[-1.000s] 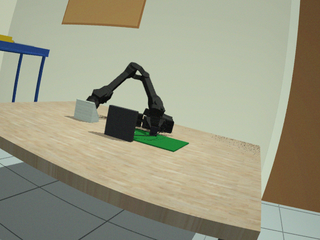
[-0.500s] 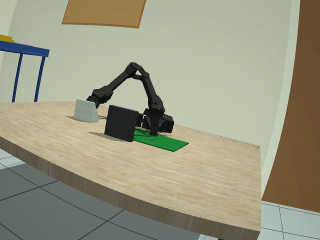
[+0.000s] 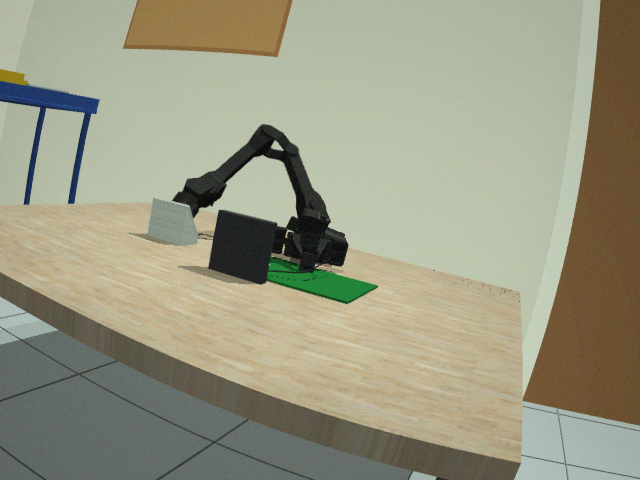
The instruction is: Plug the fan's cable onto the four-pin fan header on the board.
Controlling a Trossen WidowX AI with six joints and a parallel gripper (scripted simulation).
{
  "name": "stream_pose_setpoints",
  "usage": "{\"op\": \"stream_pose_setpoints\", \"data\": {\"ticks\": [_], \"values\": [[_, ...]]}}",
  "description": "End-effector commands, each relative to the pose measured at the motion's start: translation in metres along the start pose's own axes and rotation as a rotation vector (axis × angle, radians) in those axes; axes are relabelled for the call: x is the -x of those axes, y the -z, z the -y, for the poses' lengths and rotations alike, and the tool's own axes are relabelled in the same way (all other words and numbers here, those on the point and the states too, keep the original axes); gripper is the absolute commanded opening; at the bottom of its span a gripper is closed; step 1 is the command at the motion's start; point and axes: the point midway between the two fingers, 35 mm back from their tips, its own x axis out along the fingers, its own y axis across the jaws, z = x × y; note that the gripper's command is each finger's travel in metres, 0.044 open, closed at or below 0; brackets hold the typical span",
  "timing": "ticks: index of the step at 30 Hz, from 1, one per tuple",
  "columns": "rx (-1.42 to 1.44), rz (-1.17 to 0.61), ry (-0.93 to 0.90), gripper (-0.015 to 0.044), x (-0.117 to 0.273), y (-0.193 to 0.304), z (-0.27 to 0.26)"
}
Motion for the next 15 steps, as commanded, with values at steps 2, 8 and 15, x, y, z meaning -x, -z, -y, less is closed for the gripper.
{"op": "stream_pose_setpoints", "data": {"ticks": [2, 8, 15], "values": [[0.0, 0.0, 0.0, 0.0, 0.0001, -0.0003, 0.0], [0.0, 0.0, 0.0, 0.0, 0.0001, -0.0003, 0.0], [0.0, 0.0, 0.0, 0.0026, 0.0, 0.0, 0.0]]}}
